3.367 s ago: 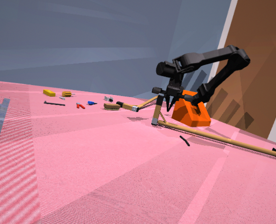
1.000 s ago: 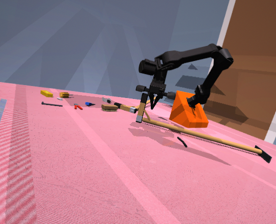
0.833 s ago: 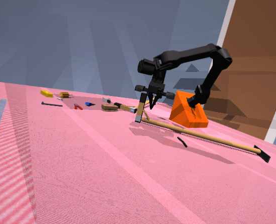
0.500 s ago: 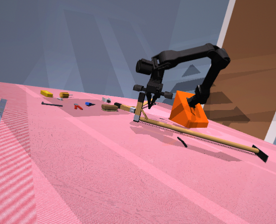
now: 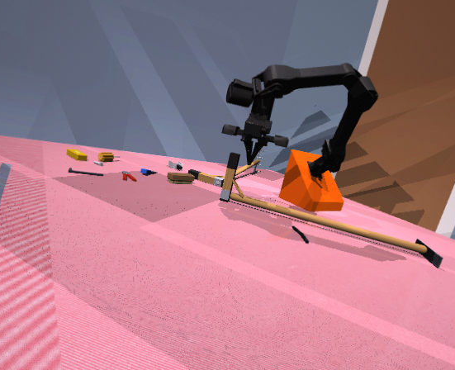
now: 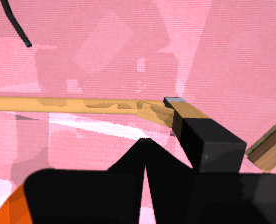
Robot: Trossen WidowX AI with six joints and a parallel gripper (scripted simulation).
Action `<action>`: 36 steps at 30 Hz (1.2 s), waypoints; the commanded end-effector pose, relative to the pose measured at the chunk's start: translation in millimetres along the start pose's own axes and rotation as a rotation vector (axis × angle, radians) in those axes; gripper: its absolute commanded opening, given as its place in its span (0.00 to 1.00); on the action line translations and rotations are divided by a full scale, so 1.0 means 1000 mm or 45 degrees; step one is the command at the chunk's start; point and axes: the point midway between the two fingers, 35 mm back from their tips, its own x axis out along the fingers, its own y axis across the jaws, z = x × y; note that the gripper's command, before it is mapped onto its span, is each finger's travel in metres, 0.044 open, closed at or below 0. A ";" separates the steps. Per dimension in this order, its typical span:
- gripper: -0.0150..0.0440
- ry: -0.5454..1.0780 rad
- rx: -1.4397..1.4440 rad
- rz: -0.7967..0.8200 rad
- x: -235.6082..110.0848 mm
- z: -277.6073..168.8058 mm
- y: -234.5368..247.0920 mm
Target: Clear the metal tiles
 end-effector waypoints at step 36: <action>0.25 0.010 -0.608 -0.012 -0.046 -0.001 0.072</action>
